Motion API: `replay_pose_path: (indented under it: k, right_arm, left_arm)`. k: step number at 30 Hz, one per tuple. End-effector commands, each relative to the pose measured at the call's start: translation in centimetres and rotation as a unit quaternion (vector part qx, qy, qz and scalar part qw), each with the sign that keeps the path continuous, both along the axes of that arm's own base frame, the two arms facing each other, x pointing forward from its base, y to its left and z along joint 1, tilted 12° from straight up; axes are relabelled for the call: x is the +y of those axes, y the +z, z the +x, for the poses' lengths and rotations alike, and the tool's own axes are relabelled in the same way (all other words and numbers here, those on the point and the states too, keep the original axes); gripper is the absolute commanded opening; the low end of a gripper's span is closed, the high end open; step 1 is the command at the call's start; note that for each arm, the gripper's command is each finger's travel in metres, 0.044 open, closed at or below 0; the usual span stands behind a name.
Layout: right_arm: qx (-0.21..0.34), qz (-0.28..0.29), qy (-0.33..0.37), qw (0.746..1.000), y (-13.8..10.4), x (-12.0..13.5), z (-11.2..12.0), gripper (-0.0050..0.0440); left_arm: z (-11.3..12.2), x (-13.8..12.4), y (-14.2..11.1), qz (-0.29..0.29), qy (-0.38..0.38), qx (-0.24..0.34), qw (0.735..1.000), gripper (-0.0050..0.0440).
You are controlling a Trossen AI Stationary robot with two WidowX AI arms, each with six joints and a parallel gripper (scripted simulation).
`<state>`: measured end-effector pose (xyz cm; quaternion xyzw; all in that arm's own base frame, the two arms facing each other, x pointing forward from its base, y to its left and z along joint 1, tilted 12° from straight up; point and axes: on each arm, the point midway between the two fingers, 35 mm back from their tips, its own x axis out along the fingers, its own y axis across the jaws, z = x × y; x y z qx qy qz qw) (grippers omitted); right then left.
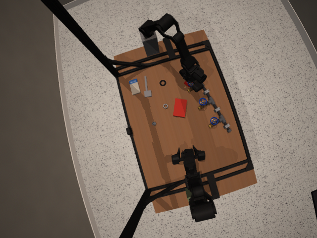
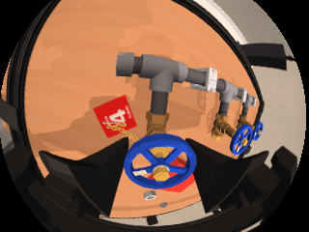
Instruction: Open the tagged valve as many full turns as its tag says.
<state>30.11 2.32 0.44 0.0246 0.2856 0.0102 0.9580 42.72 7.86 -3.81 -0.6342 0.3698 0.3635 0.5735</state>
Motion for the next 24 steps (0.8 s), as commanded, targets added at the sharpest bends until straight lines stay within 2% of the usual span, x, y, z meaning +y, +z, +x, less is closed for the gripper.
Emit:
replay_pose_path:
  k: [1, 4, 8, 14, 24]
  right_arm:
    - [0.000, 0.000, 0.000, 1.000, 0.00, 0.00, 0.00, 0.0400]
    - [0.000, 0.000, 0.000, 1.000, 0.00, 0.00, 0.00, 0.0400]
    - [0.000, 0.000, 0.000, 1.000, 0.00, 0.00, 0.00, 0.0400]
    - [0.000, 0.000, 0.000, 1.000, 0.00, 0.00, 0.00, 0.0400]
    - [0.000, 0.000, 0.000, 1.000, 0.00, 0.00, 0.00, 0.0400]
  left_arm:
    - [0.01, 0.00, 0.07, -0.001, 0.001, 0.000, 1.000, 0.0208]
    - [0.01, 0.00, 0.07, -0.001, 0.001, 0.000, 1.000, 0.0136]
    - [0.01, 0.00, 0.07, -0.001, 0.001, 0.000, 1.000, 0.0136]
    - [0.01, 0.00, 0.07, -0.001, 0.001, 0.000, 1.000, 0.0000]
    - [0.03, 0.00, 0.01, -0.004, 0.008, -0.001, 1.000, 0.0000]
